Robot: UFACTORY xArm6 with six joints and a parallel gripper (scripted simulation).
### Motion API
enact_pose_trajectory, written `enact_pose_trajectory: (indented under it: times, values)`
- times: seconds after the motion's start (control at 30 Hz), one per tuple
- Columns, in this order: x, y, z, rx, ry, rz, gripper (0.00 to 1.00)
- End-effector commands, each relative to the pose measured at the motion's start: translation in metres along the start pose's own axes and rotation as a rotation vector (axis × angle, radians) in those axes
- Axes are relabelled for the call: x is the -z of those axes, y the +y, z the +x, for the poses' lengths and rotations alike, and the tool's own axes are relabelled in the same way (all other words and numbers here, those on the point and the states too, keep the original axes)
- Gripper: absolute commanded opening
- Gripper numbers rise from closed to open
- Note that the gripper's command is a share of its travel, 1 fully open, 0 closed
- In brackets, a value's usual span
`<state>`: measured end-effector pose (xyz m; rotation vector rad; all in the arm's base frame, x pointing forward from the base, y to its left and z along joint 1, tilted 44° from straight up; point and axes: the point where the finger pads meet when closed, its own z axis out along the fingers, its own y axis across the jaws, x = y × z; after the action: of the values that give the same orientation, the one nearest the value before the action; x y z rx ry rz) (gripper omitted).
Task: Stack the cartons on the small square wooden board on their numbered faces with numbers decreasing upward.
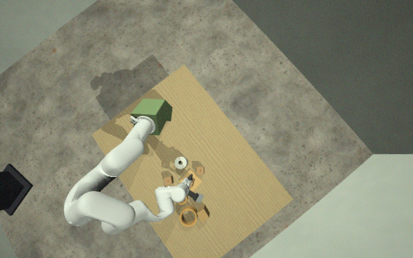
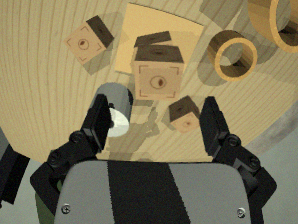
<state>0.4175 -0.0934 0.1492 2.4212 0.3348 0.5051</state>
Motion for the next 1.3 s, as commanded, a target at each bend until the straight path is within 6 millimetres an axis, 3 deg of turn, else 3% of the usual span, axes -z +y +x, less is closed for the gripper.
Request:
enact_pose_trajectory:
  times: [0.0, 0.67, 0.8, 0.93, 1.0, 1.27]
  values:
    - [0.001, 0.0, 0.001, -0.001, 0.002, 0.0, 1.0]
    - [0.0, 0.005, -0.006, 0.029, -0.001, 0.004, 1.0]
    - [0.001, 0.019, -0.029, 0.133, -0.008, 0.018, 1.0]
    - [0.003, 0.038, -0.064, 0.3, -0.009, 0.03, 1.0]
    - [0.003, 0.038, -0.064, 0.3, -0.009, 0.03, 1.0]
    - [0.012, 0.062, -0.125, 0.622, 0.002, 0.011, 1.0]
